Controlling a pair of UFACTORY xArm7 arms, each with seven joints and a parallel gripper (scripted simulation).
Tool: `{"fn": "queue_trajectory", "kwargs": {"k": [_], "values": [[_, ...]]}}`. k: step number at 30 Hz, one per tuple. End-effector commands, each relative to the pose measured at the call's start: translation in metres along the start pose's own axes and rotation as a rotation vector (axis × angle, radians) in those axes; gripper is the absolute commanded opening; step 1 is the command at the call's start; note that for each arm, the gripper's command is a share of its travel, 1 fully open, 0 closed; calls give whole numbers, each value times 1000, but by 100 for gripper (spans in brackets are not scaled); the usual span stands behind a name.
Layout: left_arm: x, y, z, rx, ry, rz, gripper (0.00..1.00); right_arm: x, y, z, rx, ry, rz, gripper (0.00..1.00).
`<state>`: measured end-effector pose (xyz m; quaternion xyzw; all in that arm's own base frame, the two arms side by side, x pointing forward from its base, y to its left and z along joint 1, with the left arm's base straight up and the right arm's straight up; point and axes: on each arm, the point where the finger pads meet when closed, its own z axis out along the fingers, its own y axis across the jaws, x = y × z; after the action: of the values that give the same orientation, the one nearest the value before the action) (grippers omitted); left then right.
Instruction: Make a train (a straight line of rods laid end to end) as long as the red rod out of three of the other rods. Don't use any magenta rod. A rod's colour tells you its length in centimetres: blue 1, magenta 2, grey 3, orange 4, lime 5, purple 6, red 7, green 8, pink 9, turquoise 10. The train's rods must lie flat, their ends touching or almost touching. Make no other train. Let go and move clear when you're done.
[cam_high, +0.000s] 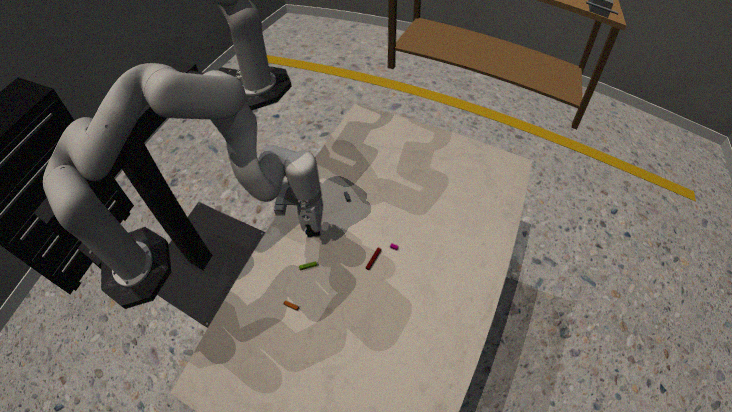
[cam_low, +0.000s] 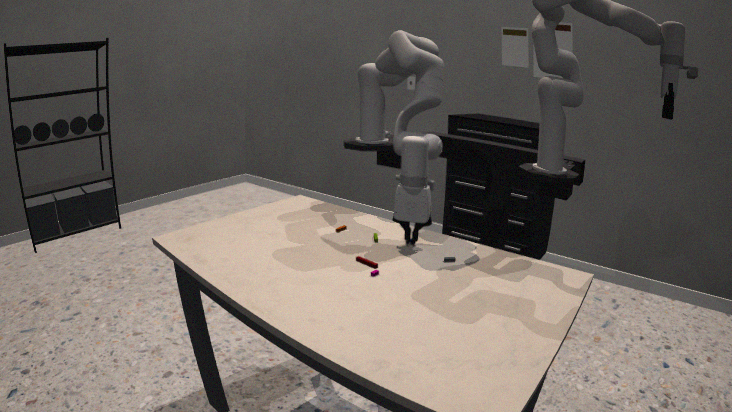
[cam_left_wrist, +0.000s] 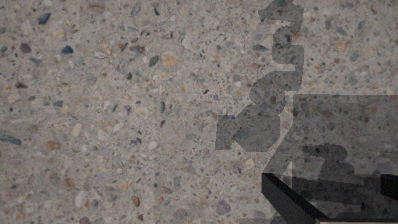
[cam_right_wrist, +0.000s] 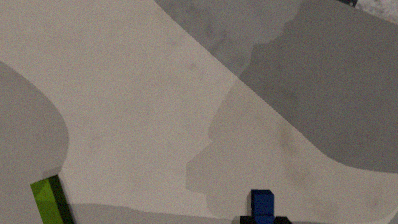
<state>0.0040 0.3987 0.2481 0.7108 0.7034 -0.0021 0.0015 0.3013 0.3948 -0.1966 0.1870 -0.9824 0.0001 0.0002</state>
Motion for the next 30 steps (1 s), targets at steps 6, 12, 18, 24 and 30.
{"fn": "queue_trajectory", "kwargs": {"k": [6, 12, 18, 24, 30], "values": [[1, 0, -2, -1, 5, 0, 100, -2, 1, -2, -2, -4, 0, 6], [1, 0, -2, -1, 5, 0, 100, -2, 1, -2, -2, -4, 0, 6], [1, 0, -2, -1, 5, 0, 100, -2, 1, -2, -2, -4, 0, 10], [1, 0, -2, -1, 5, 0, 100, -2, 1, -2, -2, -4, 0, 18], [1, 0, -2, -1, 5, 0, 100, -2, 1, -2, -2, -4, 0, 26]]}}
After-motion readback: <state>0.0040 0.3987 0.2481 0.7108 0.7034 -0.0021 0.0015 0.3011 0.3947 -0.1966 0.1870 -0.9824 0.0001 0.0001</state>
